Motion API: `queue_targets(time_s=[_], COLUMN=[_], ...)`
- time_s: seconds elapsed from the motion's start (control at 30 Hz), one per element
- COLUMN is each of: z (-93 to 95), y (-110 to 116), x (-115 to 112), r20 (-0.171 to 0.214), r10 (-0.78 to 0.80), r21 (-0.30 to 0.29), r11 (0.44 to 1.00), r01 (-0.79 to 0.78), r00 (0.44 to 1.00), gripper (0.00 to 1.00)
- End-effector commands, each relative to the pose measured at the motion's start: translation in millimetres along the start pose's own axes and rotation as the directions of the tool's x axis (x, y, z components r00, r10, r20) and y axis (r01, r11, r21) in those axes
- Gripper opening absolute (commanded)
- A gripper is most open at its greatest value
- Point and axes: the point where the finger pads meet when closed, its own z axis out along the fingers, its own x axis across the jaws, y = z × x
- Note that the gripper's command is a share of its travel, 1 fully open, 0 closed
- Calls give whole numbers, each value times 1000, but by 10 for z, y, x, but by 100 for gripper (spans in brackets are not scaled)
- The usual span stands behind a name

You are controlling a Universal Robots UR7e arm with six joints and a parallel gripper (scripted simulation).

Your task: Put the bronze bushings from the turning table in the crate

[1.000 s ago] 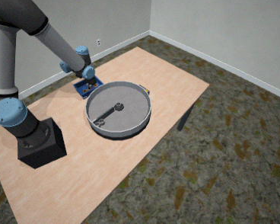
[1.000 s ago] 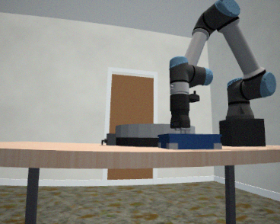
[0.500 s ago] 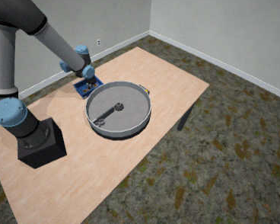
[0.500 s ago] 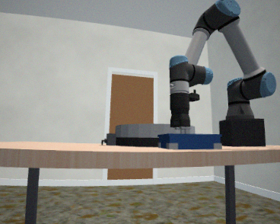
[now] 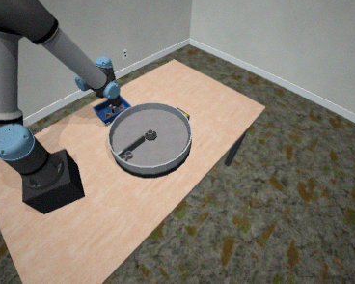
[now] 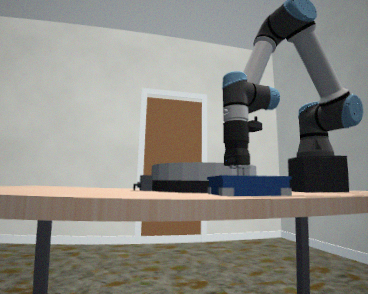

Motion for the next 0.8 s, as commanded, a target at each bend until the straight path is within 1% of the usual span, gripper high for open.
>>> queue_targets(time_s=[0.0,0.33,0.5,0.77], z=[-39,-39,-97,-97], y=[7,7,6,6], x=[-1,-1,-2,-2], r20=[0,0,0,0], r10=[0,0,0,0], r21=[-2,-2,-2,-2], r11=[1000,1000,1000,1000], r01=[0,0,0,0], r00=[1000,1000,1000,1000], gripper=[42,42,42,42])
